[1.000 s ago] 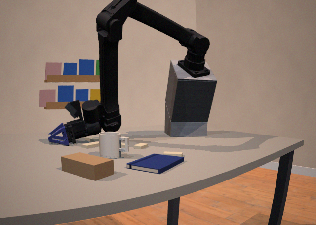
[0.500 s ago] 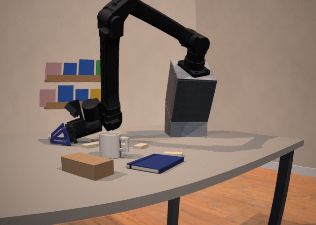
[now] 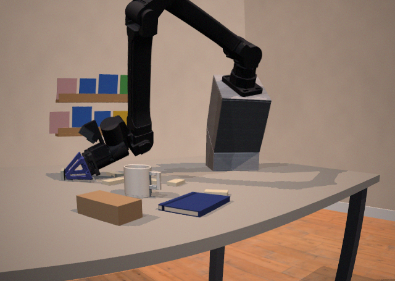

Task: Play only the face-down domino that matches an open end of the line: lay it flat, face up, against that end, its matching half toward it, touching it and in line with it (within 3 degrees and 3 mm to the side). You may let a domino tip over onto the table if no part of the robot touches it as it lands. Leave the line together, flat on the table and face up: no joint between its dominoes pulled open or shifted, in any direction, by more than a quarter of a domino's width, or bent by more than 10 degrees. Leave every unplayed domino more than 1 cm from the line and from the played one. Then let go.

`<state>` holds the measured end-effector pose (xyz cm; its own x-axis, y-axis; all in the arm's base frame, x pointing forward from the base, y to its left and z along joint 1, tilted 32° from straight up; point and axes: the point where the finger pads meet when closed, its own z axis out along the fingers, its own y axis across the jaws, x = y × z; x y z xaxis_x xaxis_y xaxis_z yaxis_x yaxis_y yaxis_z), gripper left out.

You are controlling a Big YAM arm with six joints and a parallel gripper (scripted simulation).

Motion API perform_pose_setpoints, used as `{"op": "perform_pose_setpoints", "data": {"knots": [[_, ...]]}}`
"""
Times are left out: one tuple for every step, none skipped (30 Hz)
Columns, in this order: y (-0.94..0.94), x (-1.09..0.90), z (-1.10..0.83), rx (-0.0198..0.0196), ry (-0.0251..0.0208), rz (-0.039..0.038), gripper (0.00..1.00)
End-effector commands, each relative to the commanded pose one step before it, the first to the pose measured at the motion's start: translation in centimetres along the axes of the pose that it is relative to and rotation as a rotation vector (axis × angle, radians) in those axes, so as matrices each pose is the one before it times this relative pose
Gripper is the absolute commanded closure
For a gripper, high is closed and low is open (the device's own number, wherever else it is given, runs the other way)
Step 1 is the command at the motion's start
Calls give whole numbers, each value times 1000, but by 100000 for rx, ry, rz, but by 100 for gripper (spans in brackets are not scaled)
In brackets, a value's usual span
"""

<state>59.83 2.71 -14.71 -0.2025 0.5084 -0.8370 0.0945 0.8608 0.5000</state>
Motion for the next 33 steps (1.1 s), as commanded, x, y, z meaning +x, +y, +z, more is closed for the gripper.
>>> {"op": "perform_pose_setpoints", "data": {"knots": [[-789,-2957,323,2049,-2582,959,26],[0,0,0,0,0,0,26],[0,0,0,0,0,0,26],[0,0,0,0,0,0,26],[0,0,0,0,0,0,26],[0,0,0,0,0,0,26],[571,886,-221,-1268,3169,-533,26],[-69,-385,-102,89,2171,50,26],[-69,-383,-110,89,2171,50,26],[-69,-380,-119,89,2171,50,26],[-69,-378,-127,89,2171,50,26],[-69,-375,-135,89,2171,50,26],[-69,-372,-143,89,2171,50,26],[-68,-369,-151,89,2171,50,26],[-68,-366,-159,89,2171,50,26],[-68,-362,-167,89,2171,50,26],[0,0,0,0,0,0,26],[0,0,0,0,0,0,26],[0,0,0,0,0,0,26],[0,0,0,0,0,0,26],[0,0,0,0,0,0,26],[0,0,0,0,0,0,26],[0,0,0,0,0,0,26],[458,-478,-269,-1097,3297,1043,26],[-91,-522,-372,124,4546,-130,26],[-92,-505,-395,124,4546,-130,26],[-94,-486,-417,124,4546,-130,26],[-95,-467,-439,124,4546,-130,26],[-96,-446,-460,124,4546,-130,26],[-97,-425,-479,124,4546,-130,26],[-75,-198,-412,124,4546,-130,26],[-96,-339,-505,124,4546,-130,26],[-117,-495,-605,124,4546,-130,26]]}}
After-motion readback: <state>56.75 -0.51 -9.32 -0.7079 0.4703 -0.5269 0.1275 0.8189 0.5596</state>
